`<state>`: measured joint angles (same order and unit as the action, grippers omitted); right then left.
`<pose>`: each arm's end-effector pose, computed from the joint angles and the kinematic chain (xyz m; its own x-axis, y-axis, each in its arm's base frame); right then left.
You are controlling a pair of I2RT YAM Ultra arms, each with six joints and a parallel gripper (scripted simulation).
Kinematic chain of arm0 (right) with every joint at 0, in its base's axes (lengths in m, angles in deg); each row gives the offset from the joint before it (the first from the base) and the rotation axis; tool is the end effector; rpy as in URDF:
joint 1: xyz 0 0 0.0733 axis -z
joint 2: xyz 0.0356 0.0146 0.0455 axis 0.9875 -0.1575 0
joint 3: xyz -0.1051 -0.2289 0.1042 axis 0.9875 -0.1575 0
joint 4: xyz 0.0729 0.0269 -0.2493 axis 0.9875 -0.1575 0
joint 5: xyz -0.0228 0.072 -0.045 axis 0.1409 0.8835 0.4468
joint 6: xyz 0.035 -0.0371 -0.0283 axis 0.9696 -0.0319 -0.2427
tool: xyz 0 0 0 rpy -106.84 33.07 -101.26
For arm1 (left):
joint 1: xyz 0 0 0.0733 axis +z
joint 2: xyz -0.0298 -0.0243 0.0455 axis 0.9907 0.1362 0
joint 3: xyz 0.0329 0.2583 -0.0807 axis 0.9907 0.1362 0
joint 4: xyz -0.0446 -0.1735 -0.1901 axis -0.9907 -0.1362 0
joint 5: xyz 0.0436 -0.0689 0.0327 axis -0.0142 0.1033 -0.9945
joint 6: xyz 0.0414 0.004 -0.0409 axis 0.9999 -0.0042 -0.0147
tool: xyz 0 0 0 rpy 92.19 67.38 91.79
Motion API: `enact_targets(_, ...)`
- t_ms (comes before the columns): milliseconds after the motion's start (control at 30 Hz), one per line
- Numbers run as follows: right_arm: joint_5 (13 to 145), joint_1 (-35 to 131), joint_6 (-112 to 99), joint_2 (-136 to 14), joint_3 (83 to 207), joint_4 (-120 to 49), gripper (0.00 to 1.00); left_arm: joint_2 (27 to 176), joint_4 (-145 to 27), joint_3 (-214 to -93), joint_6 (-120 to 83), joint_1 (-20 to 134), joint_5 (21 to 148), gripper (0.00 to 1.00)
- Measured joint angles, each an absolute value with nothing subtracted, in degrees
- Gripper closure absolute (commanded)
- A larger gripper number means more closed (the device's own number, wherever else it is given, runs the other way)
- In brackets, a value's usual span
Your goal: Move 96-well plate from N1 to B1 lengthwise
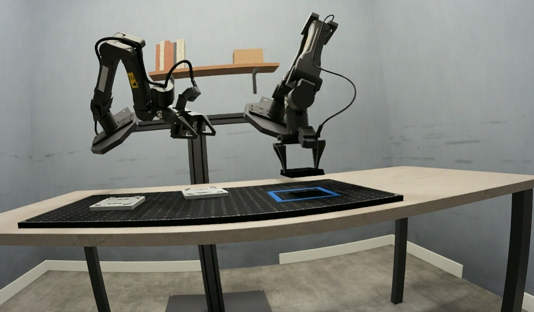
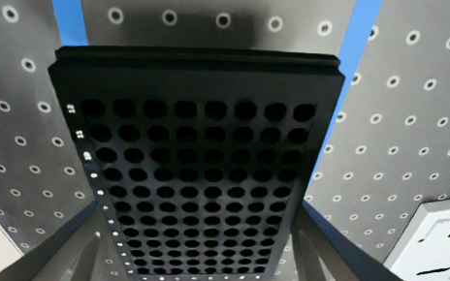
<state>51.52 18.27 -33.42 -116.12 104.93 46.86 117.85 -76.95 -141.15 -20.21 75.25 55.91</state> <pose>0.1539 0.2647 -0.0123 0.1053 -0.6961 -0.7101 -0.6881 0.4645 -0.5574 0.3478 -0.0228 0.1764 -0.8481 0.0472 -0.5278 -0.1641 0.9237 0.3462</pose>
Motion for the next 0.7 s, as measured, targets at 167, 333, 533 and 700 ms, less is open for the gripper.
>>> enact_targets(167, 52.67, 18.29, -34.38, -116.75, 105.37, 49.33, 0.00, 117.87, -76.95, -141.28, -19.38, 75.25, 55.91, 0.21)
enact_targets(333, 53.15, 18.29, -34.71, -116.75, 105.69, 50.53, 0.00, 117.98, -76.78, -141.30, -19.03, 74.99, 55.76, 0.21)
enact_targets(533, 53.35, 18.29, -34.82, -116.75, 105.74, 50.86, 0.00, 121.06, -73.47, -141.61, -17.61, 75.32, 56.37, 0.21)
enact_targets(700, 53.40, 18.29, -34.84, -116.75, 105.74, 50.90, 0.00, 124.80, -71.79, -142.09, -16.95, 76.80, 56.72, 0.21)
